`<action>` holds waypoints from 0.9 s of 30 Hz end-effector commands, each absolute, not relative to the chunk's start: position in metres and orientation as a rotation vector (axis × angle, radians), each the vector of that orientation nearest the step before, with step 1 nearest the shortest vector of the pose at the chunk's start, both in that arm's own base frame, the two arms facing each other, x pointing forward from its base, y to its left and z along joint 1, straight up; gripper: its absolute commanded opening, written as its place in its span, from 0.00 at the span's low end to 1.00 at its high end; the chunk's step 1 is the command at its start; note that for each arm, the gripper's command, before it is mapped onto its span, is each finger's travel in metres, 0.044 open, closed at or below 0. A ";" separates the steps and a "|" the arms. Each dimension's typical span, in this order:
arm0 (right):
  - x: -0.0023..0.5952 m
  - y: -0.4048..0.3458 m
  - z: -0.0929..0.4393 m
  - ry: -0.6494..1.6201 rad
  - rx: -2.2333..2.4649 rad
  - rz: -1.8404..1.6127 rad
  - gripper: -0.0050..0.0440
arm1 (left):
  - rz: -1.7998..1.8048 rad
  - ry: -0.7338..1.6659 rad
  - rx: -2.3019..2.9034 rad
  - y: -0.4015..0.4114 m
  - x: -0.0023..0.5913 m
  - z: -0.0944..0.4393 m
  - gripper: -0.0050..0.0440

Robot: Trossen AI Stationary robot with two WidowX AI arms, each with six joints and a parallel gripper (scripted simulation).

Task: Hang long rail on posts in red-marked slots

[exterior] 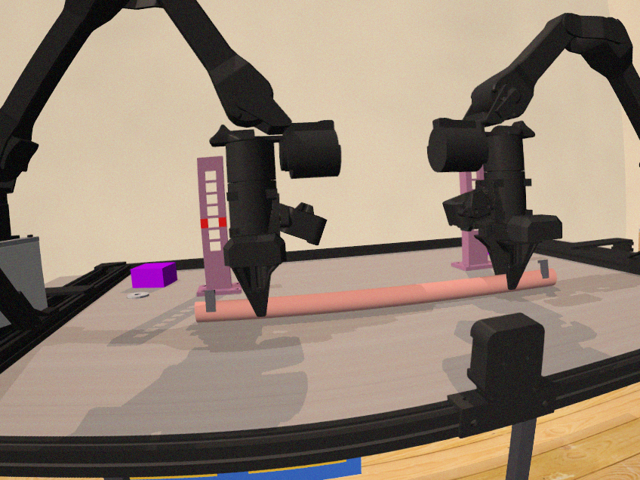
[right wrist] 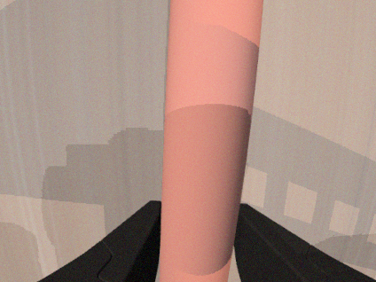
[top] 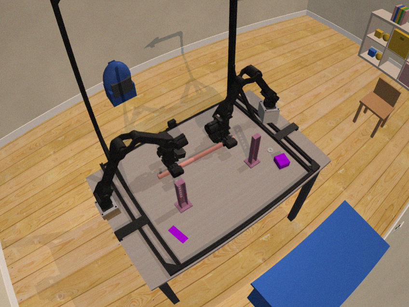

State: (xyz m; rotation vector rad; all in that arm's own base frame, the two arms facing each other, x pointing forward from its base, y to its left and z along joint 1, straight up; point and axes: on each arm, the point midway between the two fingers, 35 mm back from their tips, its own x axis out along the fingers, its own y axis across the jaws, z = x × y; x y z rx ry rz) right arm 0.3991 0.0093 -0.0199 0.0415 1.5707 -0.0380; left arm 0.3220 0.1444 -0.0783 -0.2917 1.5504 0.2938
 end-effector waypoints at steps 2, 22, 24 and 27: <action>0.399 0.009 -0.021 1.570 0.042 -0.042 0.27 | 0.291 1.551 -0.291 0.144 0.322 -0.079 0.27; 0.400 0.009 0.025 1.570 0.042 -0.042 0.10 | 0.292 1.552 -0.292 0.145 0.323 -0.033 0.10; 0.400 0.005 0.025 1.570 0.040 -0.040 0.10 | 0.293 1.551 -0.294 0.148 0.322 -0.033 0.10; 0.399 -0.011 0.026 1.570 0.034 -0.034 0.10 | 0.300 1.550 -0.300 0.160 0.317 -0.033 0.10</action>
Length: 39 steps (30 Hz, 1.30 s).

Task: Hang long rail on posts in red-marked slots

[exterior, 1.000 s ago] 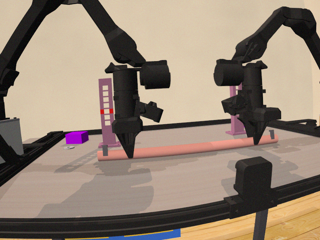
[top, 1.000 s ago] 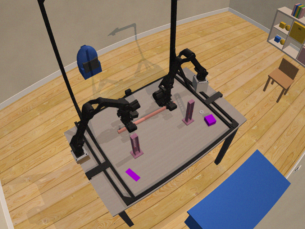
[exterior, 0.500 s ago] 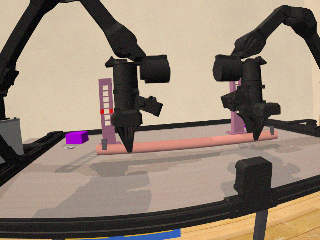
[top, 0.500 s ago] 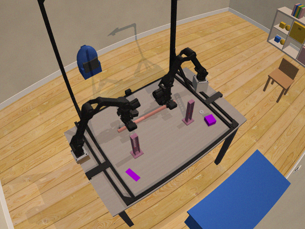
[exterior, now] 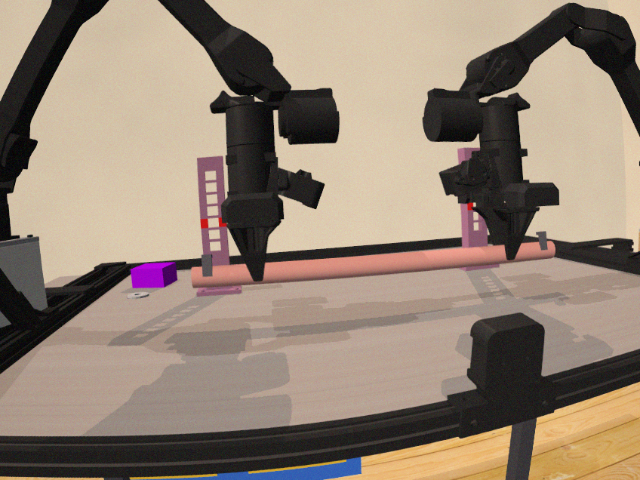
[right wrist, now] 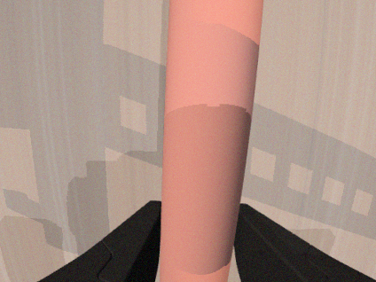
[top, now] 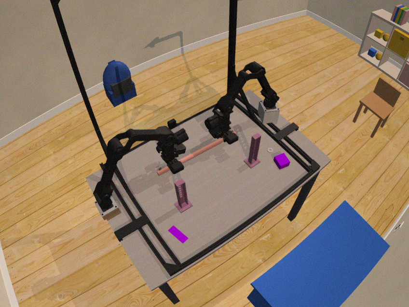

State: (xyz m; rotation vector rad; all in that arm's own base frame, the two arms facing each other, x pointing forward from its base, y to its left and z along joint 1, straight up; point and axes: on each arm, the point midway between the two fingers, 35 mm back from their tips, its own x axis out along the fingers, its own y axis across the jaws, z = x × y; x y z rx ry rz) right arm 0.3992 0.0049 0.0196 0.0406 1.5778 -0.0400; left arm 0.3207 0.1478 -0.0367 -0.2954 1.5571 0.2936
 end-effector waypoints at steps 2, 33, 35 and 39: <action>0.398 -0.021 0.026 1.570 0.029 -0.030 0.10 | 0.304 1.550 -0.304 0.168 0.314 -0.032 0.10; 0.400 -0.025 0.023 1.680 0.023 -0.020 0.10 | 0.324 1.452 -0.293 0.168 0.311 -0.068 0.10; 0.400 -0.025 0.023 1.681 0.023 -0.019 0.10 | 0.324 1.451 -0.293 0.168 0.311 -0.068 0.10; 0.400 -0.025 0.023 1.681 0.023 -0.019 0.10 | 0.324 1.451 -0.293 0.168 0.311 -0.068 0.10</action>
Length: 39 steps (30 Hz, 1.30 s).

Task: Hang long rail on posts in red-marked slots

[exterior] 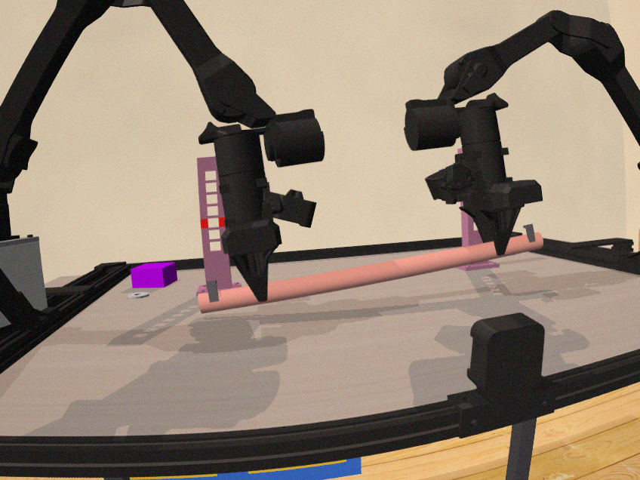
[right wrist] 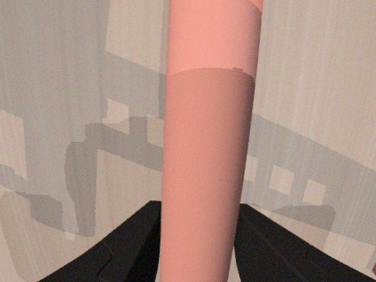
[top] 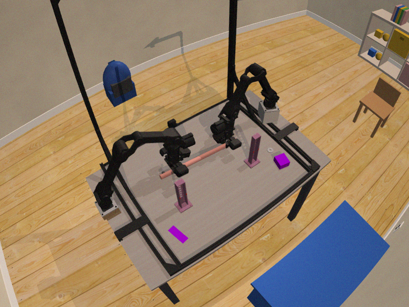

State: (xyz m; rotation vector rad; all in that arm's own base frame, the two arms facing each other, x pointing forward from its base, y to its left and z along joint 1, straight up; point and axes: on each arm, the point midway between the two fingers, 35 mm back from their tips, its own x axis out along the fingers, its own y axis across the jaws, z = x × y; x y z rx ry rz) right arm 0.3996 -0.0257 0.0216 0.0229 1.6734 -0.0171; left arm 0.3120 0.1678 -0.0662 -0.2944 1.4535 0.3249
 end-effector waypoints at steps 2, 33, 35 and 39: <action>0.400 -0.025 0.023 1.681 0.023 -0.019 0.10 | 0.324 1.451 -0.293 0.168 0.311 -0.068 0.10; 0.400 -0.026 0.022 1.681 0.023 -0.019 0.10 | 0.324 1.451 -0.293 0.168 0.312 -0.068 1.00; 0.400 -0.026 0.022 1.681 0.023 -0.019 0.10 | 0.324 1.451 -0.293 0.168 0.312 -0.065 1.00; 0.400 -0.026 0.022 1.681 0.023 -0.019 0.10 | 0.324 1.451 -0.293 0.167 0.311 -0.057 1.00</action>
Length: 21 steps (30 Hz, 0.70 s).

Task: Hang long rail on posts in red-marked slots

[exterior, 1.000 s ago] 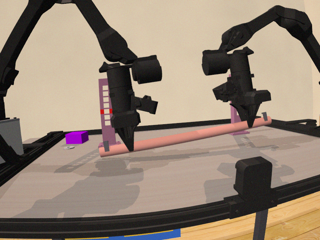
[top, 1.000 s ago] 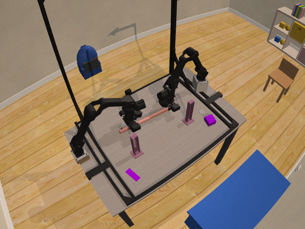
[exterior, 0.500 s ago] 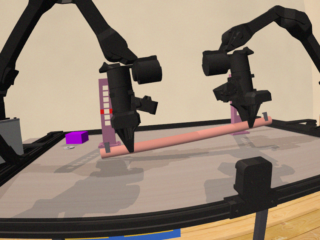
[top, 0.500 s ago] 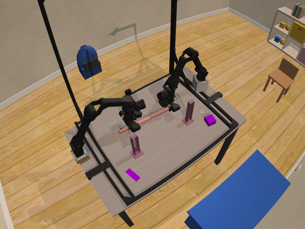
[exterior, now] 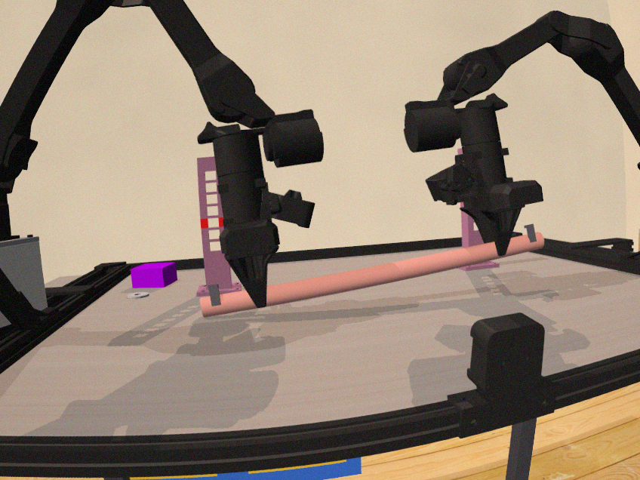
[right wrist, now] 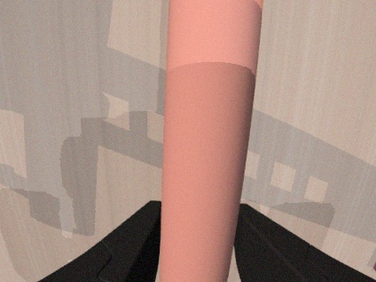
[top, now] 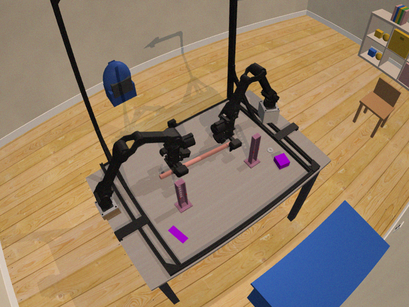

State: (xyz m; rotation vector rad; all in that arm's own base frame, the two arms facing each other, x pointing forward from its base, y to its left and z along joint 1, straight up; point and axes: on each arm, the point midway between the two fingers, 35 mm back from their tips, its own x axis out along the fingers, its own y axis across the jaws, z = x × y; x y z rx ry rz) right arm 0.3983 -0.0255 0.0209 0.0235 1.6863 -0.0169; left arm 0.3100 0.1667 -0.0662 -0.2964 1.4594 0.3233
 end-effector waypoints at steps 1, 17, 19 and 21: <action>0.400 -0.026 0.022 1.681 0.023 -0.019 0.10 | 0.324 1.451 -0.293 0.167 0.310 -0.052 1.00; 0.400 -0.026 0.022 1.681 0.023 -0.019 0.10 | 0.324 1.451 -0.293 0.166 0.307 -0.018 1.00; 0.400 -0.026 0.022 1.681 0.023 -0.019 0.10 | 0.324 1.451 -0.293 0.166 0.307 -0.018 1.00; 0.400 -0.026 0.022 1.681 0.023 -0.019 0.10 | 0.324 1.451 -0.293 0.166 0.307 -0.018 1.00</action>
